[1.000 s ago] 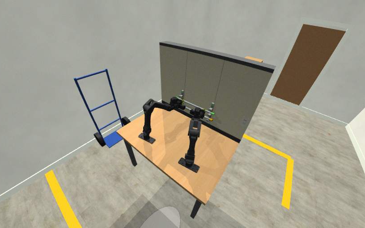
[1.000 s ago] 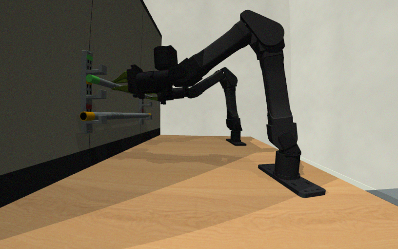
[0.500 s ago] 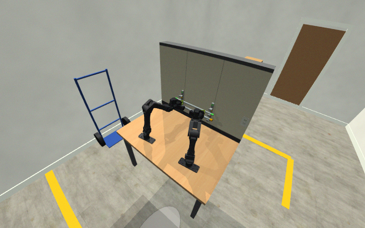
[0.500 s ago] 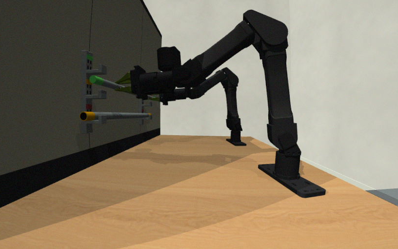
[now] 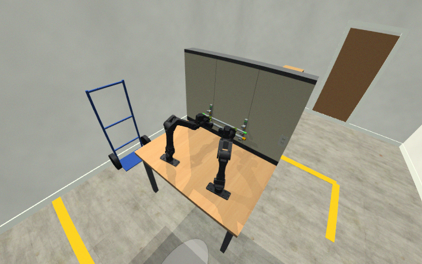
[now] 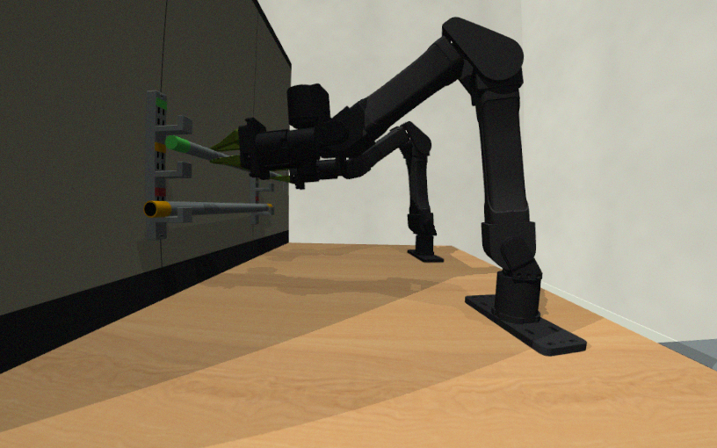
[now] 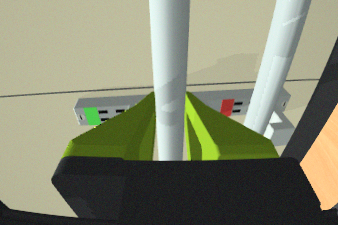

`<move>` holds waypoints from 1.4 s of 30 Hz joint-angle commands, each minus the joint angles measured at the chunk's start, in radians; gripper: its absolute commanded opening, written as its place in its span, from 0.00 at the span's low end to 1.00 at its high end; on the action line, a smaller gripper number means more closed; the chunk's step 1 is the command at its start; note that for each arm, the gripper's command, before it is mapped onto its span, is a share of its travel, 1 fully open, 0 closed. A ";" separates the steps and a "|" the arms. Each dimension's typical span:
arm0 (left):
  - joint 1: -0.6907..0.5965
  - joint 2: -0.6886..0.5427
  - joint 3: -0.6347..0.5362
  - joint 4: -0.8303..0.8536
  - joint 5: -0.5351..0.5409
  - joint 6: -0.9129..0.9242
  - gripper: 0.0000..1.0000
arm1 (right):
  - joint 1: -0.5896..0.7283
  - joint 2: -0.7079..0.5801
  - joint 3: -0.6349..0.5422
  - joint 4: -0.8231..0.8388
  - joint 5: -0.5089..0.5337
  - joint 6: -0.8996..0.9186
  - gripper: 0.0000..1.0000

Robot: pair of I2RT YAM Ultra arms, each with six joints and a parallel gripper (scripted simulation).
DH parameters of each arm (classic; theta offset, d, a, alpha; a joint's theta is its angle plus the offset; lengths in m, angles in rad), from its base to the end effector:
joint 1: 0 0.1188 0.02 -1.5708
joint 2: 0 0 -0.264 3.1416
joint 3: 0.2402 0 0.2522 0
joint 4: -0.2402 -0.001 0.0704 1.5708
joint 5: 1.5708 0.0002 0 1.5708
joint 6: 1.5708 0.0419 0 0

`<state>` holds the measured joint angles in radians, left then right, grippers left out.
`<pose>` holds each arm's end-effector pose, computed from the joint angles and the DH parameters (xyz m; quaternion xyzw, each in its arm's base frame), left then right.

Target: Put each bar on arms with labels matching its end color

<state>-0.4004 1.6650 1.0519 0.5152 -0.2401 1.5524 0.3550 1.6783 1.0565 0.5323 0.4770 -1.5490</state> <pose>0.3637 -0.1420 0.2787 0.5643 0.4785 0.4376 0.5109 0.3716 0.1183 0.2775 -0.4917 0.5458 -0.5128 0.4442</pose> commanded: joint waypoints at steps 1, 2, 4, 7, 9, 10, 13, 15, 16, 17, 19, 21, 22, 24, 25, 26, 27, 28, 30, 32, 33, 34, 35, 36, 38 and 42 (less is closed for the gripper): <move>-0.007 -0.039 0.001 0.057 -0.008 0.016 0.00 | 0.005 -0.041 -0.009 0.054 0.019 -0.021 0.00; -0.007 -0.038 0.001 0.057 -0.008 0.016 0.00 | 0.005 -0.041 -0.009 0.055 0.019 -0.021 0.00; -0.007 -0.038 0.000 0.058 -0.008 0.016 0.00 | 0.005 -0.040 -0.010 0.056 0.019 -0.021 0.00; -0.007 -0.038 -0.001 0.060 -0.008 0.016 0.00 | 0.005 -0.040 -0.012 0.059 0.019 -0.021 0.00; -0.007 -0.037 -0.001 0.060 -0.008 0.016 0.00 | 0.005 -0.039 -0.012 0.059 0.019 -0.021 0.00; -0.007 -0.037 -0.001 0.060 -0.008 0.016 0.00 | 0.005 -0.039 -0.012 0.059 0.019 -0.021 0.00; -0.007 -0.042 0.008 0.047 -0.008 0.016 0.00 | 0.005 -0.044 -0.003 0.047 0.019 -0.021 0.00; -0.007 -0.045 0.014 0.038 -0.008 0.017 0.00 | 0.005 -0.047 0.003 0.038 0.019 -0.021 0.00; -0.007 -0.047 0.017 0.034 -0.008 0.017 0.00 | 0.005 -0.048 0.006 0.034 0.019 -0.021 0.00; -0.007 -0.048 0.020 0.029 -0.008 0.017 0.00 | 0.005 -0.050 0.009 0.029 0.019 -0.021 0.00; -0.007 -0.052 0.026 0.020 -0.008 0.017 0.00 | 0.005 -0.053 0.015 0.021 0.019 -0.021 0.00; -0.007 -0.055 0.032 0.011 -0.008 0.017 0.00 | 0.005 -0.056 0.020 0.012 0.019 -0.021 0.00; -0.007 -0.057 0.035 0.006 -0.008 0.017 0.00 | 0.005 -0.058 0.023 0.007 0.019 -0.021 0.00; -0.007 -0.060 0.041 -0.003 -0.008 0.017 0.00 | 0.005 -0.061 0.029 -0.002 0.019 -0.021 0.00; -0.007 -0.062 0.044 -0.008 -0.008 0.017 0.00 | 0.005 -0.063 0.032 -0.007 0.020 -0.021 0.00; -0.007 -0.062 0.044 -0.008 -0.008 0.017 0.00 | 0.005 -0.063 0.032 -0.007 0.020 -0.021 0.00; -0.007 -0.062 0.044 -0.008 -0.008 0.017 0.00 | 0.005 -0.063 0.032 -0.007 0.020 -0.021 0.00; -0.007 -0.065 0.049 -0.016 -0.008 0.017 0.00 | 0.005 -0.066 0.037 -0.014 0.020 -0.022 0.00; -0.007 -0.070 0.058 -0.030 -0.008 0.017 0.00 | 0.005 -0.071 0.046 -0.028 0.020 -0.022 0.00; -0.007 -0.075 0.069 -0.045 -0.008 0.017 0.00 | 0.005 -0.077 0.055 -0.043 0.020 -0.022 0.00; -0.007 -0.077 0.075 -0.053 -0.008 0.017 0.00 | 0.005 -0.079 0.060 -0.050 0.020 -0.022 0.00; -0.007 -0.078 0.080 -0.060 -0.008 0.017 0.00 | 0.006 -0.081 0.065 -0.057 0.020 -0.022 0.00; -0.007 -0.080 0.086 -0.068 -0.008 0.017 0.00 | 0.006 -0.083 0.071 -0.065 0.020 -0.022 0.00; -0.007 -0.082 0.092 -0.076 -0.008 0.017 0.00 | 0.006 -0.085 0.078 -0.073 0.020 -0.022 0.00; -0.007 -0.084 0.105 -0.091 -0.008 0.017 0.00 | 0.006 -0.088 0.090 -0.088 0.020 -0.022 0.00; -0.007 -0.088 0.133 -0.122 -0.008 0.017 0.00 | 0.005 -0.092 0.117 -0.119 0.020 -0.022 0.00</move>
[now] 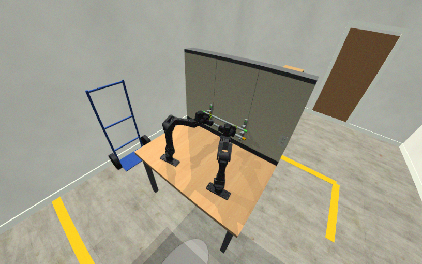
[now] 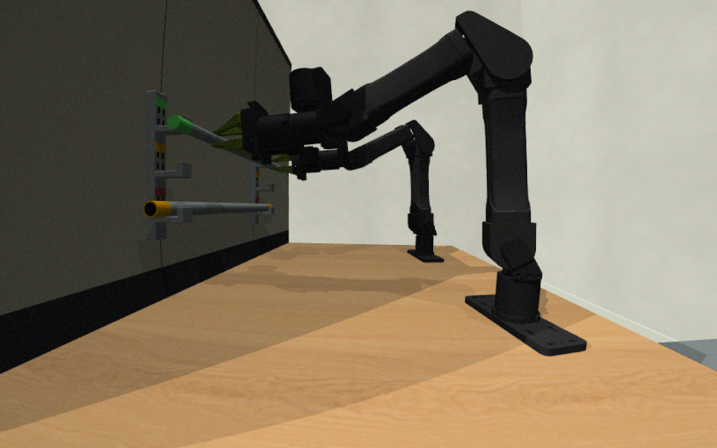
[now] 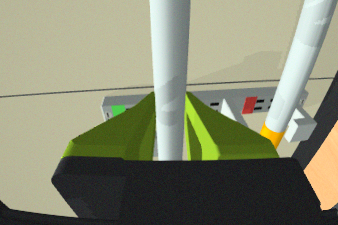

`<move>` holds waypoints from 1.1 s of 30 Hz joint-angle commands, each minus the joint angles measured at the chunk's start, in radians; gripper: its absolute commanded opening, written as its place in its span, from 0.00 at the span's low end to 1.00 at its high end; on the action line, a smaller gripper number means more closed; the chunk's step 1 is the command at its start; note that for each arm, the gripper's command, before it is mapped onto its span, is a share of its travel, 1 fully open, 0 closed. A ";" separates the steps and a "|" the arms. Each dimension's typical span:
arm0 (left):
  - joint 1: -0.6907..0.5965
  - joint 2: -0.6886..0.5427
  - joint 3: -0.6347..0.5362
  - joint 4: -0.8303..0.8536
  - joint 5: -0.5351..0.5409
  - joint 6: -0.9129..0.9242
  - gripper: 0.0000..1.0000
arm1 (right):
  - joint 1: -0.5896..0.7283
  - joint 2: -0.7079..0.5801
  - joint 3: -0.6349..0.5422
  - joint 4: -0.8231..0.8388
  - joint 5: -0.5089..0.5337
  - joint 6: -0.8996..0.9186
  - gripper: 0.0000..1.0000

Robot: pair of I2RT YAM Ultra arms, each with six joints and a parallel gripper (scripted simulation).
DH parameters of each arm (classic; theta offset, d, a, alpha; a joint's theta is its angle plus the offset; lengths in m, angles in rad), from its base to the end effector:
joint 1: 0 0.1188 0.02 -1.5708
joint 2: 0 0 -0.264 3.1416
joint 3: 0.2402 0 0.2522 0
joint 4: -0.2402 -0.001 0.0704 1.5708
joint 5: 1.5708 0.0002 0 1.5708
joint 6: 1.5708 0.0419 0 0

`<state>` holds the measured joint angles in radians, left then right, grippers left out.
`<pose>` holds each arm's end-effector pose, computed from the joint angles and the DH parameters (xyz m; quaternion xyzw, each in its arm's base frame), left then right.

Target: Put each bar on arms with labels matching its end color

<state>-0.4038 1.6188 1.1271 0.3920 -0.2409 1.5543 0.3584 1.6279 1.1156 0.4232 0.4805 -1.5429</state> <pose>0.3606 -0.1421 0.3085 0.5660 0.4775 0.4372 0.5105 0.3671 0.1179 0.3048 -0.4899 0.5472 -0.5116 0.4459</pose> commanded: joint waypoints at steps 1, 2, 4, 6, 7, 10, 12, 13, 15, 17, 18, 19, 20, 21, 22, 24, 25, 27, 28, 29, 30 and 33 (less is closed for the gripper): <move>-0.004 -0.042 0.058 0.001 -0.007 0.015 0.00 | 0.002 -0.042 0.058 -0.009 0.017 -0.028 0.00; -0.004 -0.042 0.058 0.001 -0.007 0.015 0.00 | 0.002 -0.042 0.058 -0.009 0.017 -0.028 0.00; -0.004 -0.042 0.070 -0.011 -0.007 0.015 0.00 | 0.002 -0.042 0.070 -0.023 0.016 -0.029 0.00; -0.004 -0.043 0.079 -0.022 -0.007 0.015 0.00 | 0.002 -0.045 0.080 -0.035 0.017 -0.029 0.00; -0.004 -0.044 0.083 -0.027 -0.007 0.015 0.00 | 0.002 -0.046 0.084 -0.041 0.017 -0.028 0.00; -0.004 -0.047 0.096 -0.043 -0.007 0.015 0.00 | 0.002 -0.050 0.098 -0.059 0.017 -0.028 0.00; -0.004 -0.049 0.105 -0.054 -0.007 0.015 0.00 | 0.002 -0.052 0.108 -0.071 0.017 -0.028 0.00; -0.004 -0.050 0.110 -0.060 -0.007 0.015 0.00 | 0.002 -0.053 0.113 -0.077 0.017 -0.028 0.00; -0.004 -0.051 0.120 -0.070 -0.007 0.015 0.00 | 0.002 -0.054 0.124 -0.089 0.017 -0.028 0.00; -0.004 -0.051 0.130 -0.081 -0.007 0.015 0.00 | 0.003 -0.055 0.134 -0.101 0.018 -0.028 0.00; -0.004 -0.051 0.130 -0.081 -0.007 0.015 0.00 | 0.003 -0.055 0.134 -0.101 0.018 -0.028 0.00; -0.004 -0.051 0.130 -0.081 -0.007 0.015 0.00 | 0.003 -0.055 0.134 -0.101 0.018 -0.028 0.00; -0.004 -0.051 0.138 -0.089 -0.007 0.015 0.00 | 0.002 -0.055 0.143 -0.110 0.017 -0.028 0.00; -0.004 -0.052 0.144 -0.096 -0.007 0.015 0.00 | 0.002 -0.056 0.149 -0.116 0.017 -0.028 0.00; -0.004 -0.052 0.150 -0.102 -0.007 0.015 0.00 | 0.003 -0.057 0.155 -0.123 0.017 -0.028 0.00; -0.004 -0.053 0.162 -0.116 -0.007 0.015 0.00 | 0.003 -0.058 0.167 -0.137 0.018 -0.028 0.00; -0.004 -0.054 0.169 -0.122 -0.007 0.015 0.00 | 0.003 -0.059 0.173 -0.144 0.018 -0.028 0.00; -0.004 -0.055 0.181 -0.136 -0.007 0.015 0.00 | 0.003 -0.060 0.187 -0.158 0.018 -0.028 0.00; -0.004 -0.055 0.188 -0.143 -0.007 0.015 0.00 | 0.003 -0.060 0.193 -0.165 0.018 -0.028 0.00; -0.004 -0.055 0.195 -0.149 -0.007 0.015 0.00 | 0.003 -0.060 0.201 -0.172 0.018 -0.028 0.00; -0.004 -0.055 0.202 -0.156 -0.007 0.015 0.00 | 0.003 -0.059 0.208 -0.179 0.018 -0.029 0.00; -0.004 -0.053 0.224 -0.177 -0.007 0.015 0.00 | 0.003 -0.058 0.231 -0.200 0.017 -0.029 0.00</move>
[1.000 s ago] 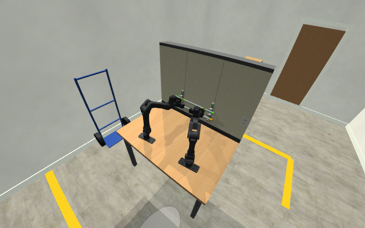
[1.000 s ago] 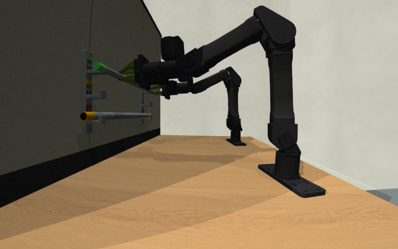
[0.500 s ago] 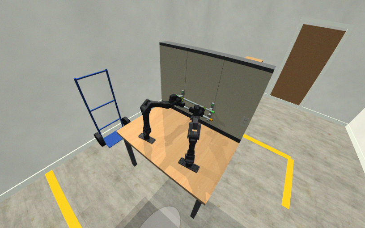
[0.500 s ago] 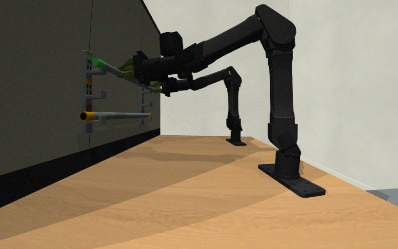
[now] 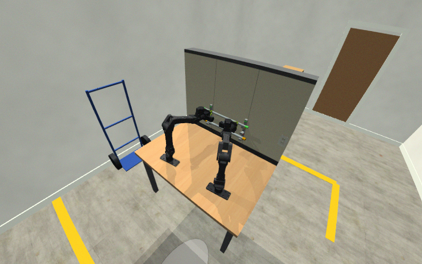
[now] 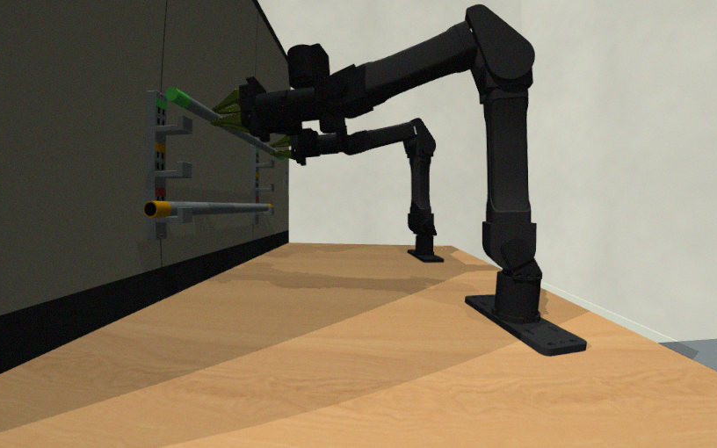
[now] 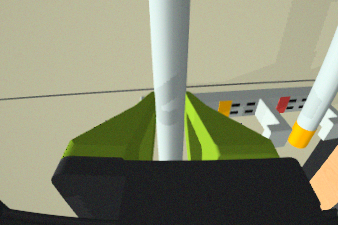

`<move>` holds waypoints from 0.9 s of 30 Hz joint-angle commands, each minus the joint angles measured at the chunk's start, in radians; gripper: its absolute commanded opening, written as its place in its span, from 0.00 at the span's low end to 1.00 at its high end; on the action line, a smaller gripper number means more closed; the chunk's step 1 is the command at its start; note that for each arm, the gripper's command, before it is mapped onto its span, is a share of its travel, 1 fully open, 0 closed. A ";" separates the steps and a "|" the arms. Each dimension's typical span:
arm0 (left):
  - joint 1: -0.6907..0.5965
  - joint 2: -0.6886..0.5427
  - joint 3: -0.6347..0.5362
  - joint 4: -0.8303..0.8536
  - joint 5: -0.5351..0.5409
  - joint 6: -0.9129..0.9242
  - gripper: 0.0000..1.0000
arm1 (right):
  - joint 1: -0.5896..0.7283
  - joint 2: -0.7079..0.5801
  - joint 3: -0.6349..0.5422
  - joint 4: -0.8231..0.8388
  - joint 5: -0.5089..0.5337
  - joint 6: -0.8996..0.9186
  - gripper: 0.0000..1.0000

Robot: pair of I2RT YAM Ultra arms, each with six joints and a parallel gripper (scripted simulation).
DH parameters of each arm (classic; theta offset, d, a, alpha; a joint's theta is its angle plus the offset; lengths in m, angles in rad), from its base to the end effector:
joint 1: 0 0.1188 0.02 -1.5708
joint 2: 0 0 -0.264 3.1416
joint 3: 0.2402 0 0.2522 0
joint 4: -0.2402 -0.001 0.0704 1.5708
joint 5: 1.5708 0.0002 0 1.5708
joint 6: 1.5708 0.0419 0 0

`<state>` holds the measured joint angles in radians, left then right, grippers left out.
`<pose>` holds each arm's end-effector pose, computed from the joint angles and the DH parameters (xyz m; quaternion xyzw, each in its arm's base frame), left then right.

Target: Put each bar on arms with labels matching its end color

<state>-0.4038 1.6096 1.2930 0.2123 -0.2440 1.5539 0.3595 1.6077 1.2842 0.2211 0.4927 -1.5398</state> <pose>0.3650 -0.1439 0.3516 0.5666 0.4791 0.4372 0.5083 0.3696 0.1188 0.3505 -0.4904 0.5519 -0.5120 0.4391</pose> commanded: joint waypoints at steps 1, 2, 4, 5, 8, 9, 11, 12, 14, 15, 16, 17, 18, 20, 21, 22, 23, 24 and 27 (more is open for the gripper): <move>-0.003 -0.043 0.066 -0.004 -0.004 0.016 0.00 | 0.001 -0.037 0.070 -0.005 0.005 -0.032 0.00; -0.003 -0.043 0.066 -0.004 -0.004 0.016 0.00 | 0.001 -0.037 0.070 -0.005 0.005 -0.032 0.00; -0.004 -0.040 0.069 -0.004 -0.004 0.015 0.00 | 0.001 -0.034 0.074 -0.006 0.005 -0.032 0.00; -0.004 -0.040 0.068 -0.003 -0.004 0.015 0.00 | 0.001 -0.033 0.074 -0.005 0.005 -0.032 0.00; -0.004 -0.039 0.064 0.001 -0.004 0.015 0.00 | 0.001 -0.032 0.070 -0.001 0.005 -0.032 0.00; -0.004 -0.039 0.063 0.002 -0.004 0.015 0.00 | 0.001 -0.032 0.069 0.000 0.005 -0.032 0.00; -0.004 -0.040 0.060 0.005 -0.004 0.015 0.00 | 0.001 -0.033 0.066 0.003 0.005 -0.032 0.00; -0.004 -0.040 0.058 0.006 -0.004 0.015 0.00 | 0.001 -0.033 0.064 0.004 0.005 -0.031 0.00; -0.004 -0.039 0.056 0.009 -0.004 0.015 0.00 | 0.001 -0.032 0.062 0.007 0.005 -0.031 0.00; -0.004 -0.039 0.054 0.010 -0.004 0.015 0.00 | 0.001 -0.032 0.060 0.009 0.005 -0.031 0.00; -0.004 -0.039 0.053 0.012 -0.004 0.015 0.00 | 0.001 -0.032 0.059 0.010 0.005 -0.031 0.00; -0.004 -0.039 0.052 0.013 -0.004 0.015 0.00 | 0.001 -0.032 0.058 0.012 0.005 -0.031 0.00; -0.004 -0.039 0.050 0.015 -0.004 0.015 0.00 | 0.001 -0.032 0.056 0.013 0.005 -0.031 0.00; -0.004 -0.039 0.050 0.015 -0.004 0.015 0.00 | 0.001 -0.032 0.056 0.013 0.005 -0.031 0.00; -0.004 -0.039 0.049 0.016 -0.004 0.015 0.00 | 0.001 -0.032 0.055 0.015 0.005 -0.031 0.00; -0.004 -0.039 0.047 0.018 -0.004 0.015 0.00 | 0.001 -0.032 0.053 0.016 0.005 -0.031 0.00; -0.004 -0.039 0.046 0.020 -0.004 0.015 0.00 | 0.001 -0.032 0.052 0.018 0.005 -0.031 0.00; -0.004 -0.039 0.044 0.021 -0.004 0.015 0.00 | 0.001 -0.031 0.050 0.019 0.005 -0.031 0.00; -0.004 -0.038 0.039 0.026 -0.004 0.015 0.00 | 0.001 -0.031 0.046 0.024 0.005 -0.031 0.00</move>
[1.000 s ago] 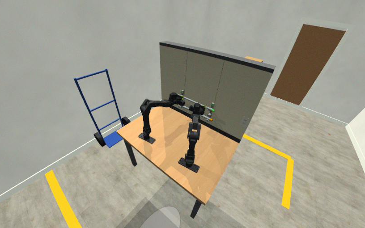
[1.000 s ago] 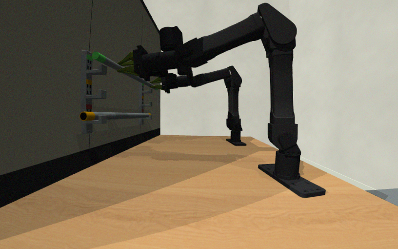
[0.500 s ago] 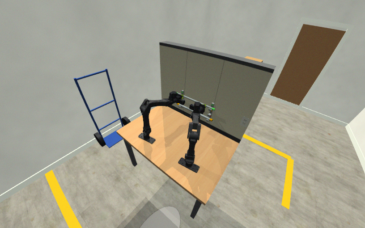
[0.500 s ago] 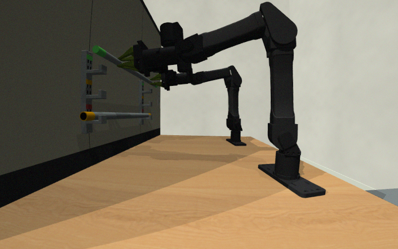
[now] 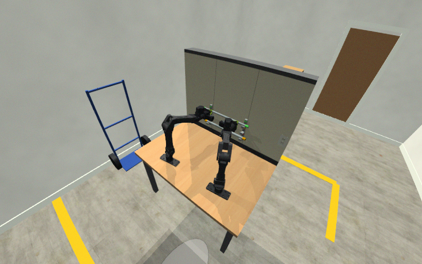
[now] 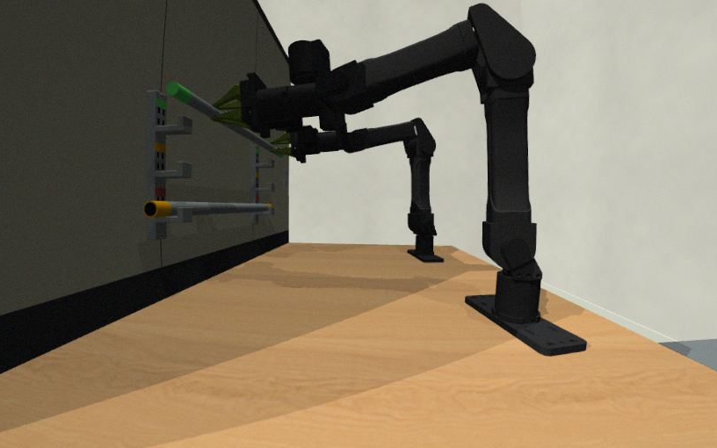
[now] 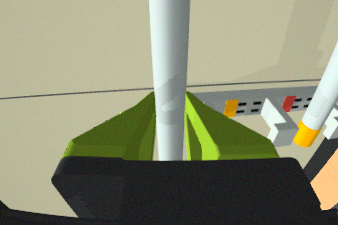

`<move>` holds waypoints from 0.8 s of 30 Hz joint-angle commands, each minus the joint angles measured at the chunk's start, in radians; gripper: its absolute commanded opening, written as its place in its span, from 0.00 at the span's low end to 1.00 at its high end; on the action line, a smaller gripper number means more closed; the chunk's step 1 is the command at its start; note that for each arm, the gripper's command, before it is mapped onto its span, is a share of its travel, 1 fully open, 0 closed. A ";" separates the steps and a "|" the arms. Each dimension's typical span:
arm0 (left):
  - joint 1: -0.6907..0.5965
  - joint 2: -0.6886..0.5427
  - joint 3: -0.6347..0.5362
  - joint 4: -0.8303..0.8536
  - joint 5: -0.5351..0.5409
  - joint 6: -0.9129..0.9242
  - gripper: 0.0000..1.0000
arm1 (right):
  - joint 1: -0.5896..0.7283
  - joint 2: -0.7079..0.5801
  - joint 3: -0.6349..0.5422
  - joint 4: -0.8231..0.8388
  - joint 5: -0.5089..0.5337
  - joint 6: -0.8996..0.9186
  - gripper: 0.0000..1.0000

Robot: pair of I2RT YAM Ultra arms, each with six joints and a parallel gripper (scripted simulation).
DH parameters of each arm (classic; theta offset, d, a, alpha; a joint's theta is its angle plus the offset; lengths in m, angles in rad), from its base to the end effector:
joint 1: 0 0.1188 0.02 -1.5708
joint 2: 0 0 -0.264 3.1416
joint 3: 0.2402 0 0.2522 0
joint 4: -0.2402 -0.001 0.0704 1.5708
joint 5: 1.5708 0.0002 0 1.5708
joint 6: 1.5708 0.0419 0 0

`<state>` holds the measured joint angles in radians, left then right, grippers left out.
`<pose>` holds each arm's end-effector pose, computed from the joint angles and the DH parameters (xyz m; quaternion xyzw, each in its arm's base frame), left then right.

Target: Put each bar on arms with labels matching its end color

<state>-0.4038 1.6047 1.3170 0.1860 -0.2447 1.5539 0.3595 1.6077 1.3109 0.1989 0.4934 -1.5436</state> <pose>0.3642 -0.1435 0.3592 0.5656 0.4789 0.4378 0.5090 0.3701 0.1190 0.3577 -0.4898 0.5506 -0.5136 0.4395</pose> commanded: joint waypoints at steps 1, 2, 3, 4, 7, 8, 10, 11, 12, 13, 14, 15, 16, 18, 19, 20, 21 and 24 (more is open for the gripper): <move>-0.004 -0.033 0.014 0.054 -0.003 0.015 0.00 | 0.001 -0.031 0.017 0.048 0.005 -0.027 0.00; -0.004 -0.033 0.012 0.055 -0.003 0.015 0.00 | 0.001 -0.031 0.016 0.049 0.005 -0.027 0.00; -0.004 -0.033 0.011 0.057 -0.003 0.015 0.00 | 0.001 -0.031 0.014 0.051 0.005 -0.027 0.00; -0.004 -0.033 0.009 0.058 -0.003 0.015 0.00 | 0.001 -0.031 0.013 0.052 0.005 -0.027 0.00; -0.004 -0.033 0.005 0.063 -0.003 0.015 0.00 | 0.001 -0.030 0.009 0.057 0.005 -0.027 0.00; -0.004 -0.033 0.003 0.065 -0.003 0.015 0.00 | 0.001 -0.030 0.007 0.059 0.005 -0.027 0.00; -0.004 -0.033 0.003 0.065 -0.003 0.015 0.00 | 0.001 -0.030 0.007 0.059 0.005 -0.027 0.00; -0.004 -0.032 0.002 0.067 -0.003 0.015 0.00 | 0.001 -0.030 0.005 0.061 0.005 -0.027 0.00; -0.004 -0.032 0.000 0.069 -0.003 0.015 0.00 | 0.001 -0.029 0.004 0.063 0.005 -0.027 0.00; -0.004 -0.032 -0.002 0.070 -0.003 0.015 0.00 | 0.001 -0.029 0.002 0.065 0.005 -0.027 0.00; -0.004 -0.032 -0.004 0.072 -0.003 0.015 0.00 | 0.001 -0.029 0.000 0.066 0.004 -0.027 0.00; -0.004 -0.031 -0.006 0.074 -0.003 0.015 0.00 | 0.001 -0.029 -0.002 0.068 0.004 -0.027 0.00; -0.004 -0.031 -0.007 0.076 -0.003 0.015 0.00 | 0.001 -0.029 -0.004 0.070 0.004 -0.027 0.00; -0.004 -0.031 -0.011 0.081 -0.003 0.015 0.00 | 0.001 -0.028 -0.007 0.074 0.004 -0.027 0.00; -0.004 -0.031 -0.014 0.083 -0.003 0.015 0.00 | 0.001 -0.028 -0.009 0.076 0.004 -0.027 0.00; -0.004 -0.031 -0.016 0.085 -0.003 0.015 0.00 | 0.001 -0.028 -0.011 0.078 0.004 -0.027 0.00; -0.004 -0.031 -0.018 0.087 -0.003 0.015 0.00 | 0.001 -0.028 -0.013 0.080 0.004 -0.027 0.00; -0.004 -0.030 -0.023 0.094 -0.003 0.015 0.00 | 0.001 -0.028 -0.019 0.085 0.004 -0.027 0.00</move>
<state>-0.4038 1.6043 1.2964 0.2256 -0.2451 1.5513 0.3595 1.6073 1.3060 0.2188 0.4938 -1.5520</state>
